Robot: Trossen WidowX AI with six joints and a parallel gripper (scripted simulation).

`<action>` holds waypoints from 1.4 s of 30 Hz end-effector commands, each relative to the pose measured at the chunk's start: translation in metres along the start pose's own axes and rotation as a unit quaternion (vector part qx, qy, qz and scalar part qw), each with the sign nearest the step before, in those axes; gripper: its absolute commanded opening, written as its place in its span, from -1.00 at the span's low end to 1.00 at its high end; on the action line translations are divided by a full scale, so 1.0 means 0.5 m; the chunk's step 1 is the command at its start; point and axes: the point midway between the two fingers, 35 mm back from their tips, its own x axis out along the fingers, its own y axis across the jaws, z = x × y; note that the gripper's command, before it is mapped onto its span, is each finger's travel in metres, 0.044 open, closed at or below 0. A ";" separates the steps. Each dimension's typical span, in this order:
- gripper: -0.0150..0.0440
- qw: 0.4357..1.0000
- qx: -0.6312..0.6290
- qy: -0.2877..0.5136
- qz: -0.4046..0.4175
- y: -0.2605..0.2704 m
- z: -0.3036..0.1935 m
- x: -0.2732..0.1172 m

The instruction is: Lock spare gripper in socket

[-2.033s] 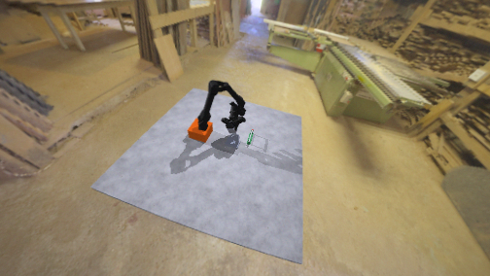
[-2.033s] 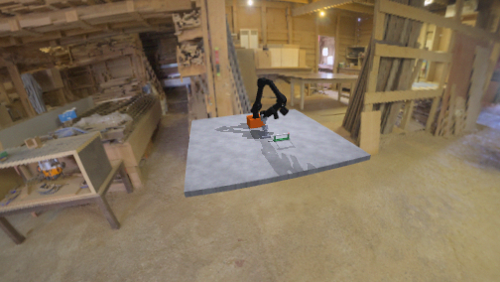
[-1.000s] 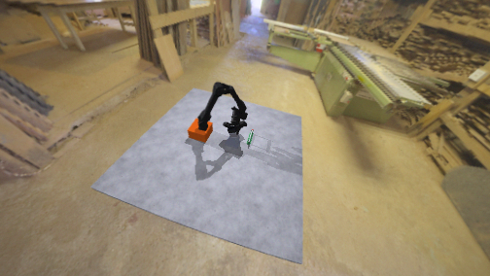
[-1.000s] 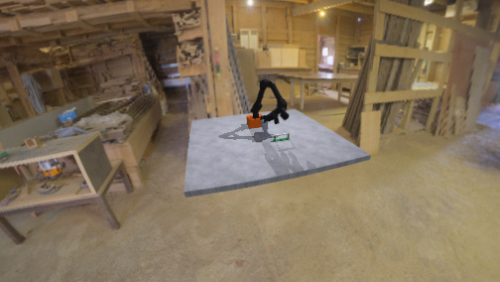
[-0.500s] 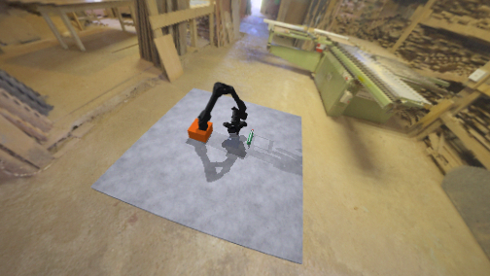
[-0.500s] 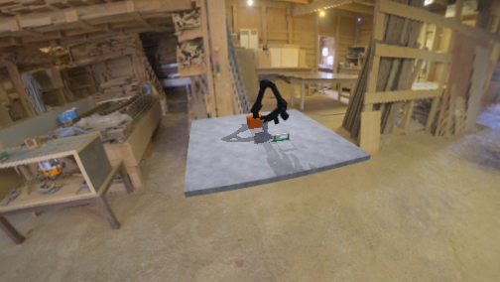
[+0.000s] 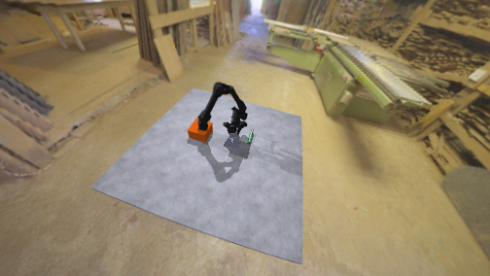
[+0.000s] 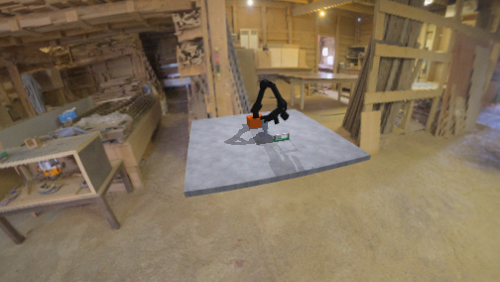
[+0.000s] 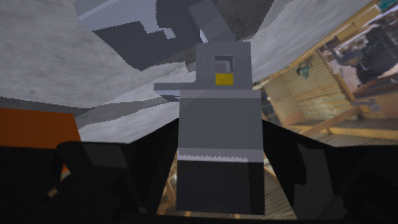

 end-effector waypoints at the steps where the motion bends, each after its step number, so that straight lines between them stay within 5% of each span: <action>1: 1.00 1.000 0.001 0.000 0.000 0.000 0.000 0.000; 42: 1.00 0.999 -0.032 0.010 -0.012 -0.002 -0.147 -0.081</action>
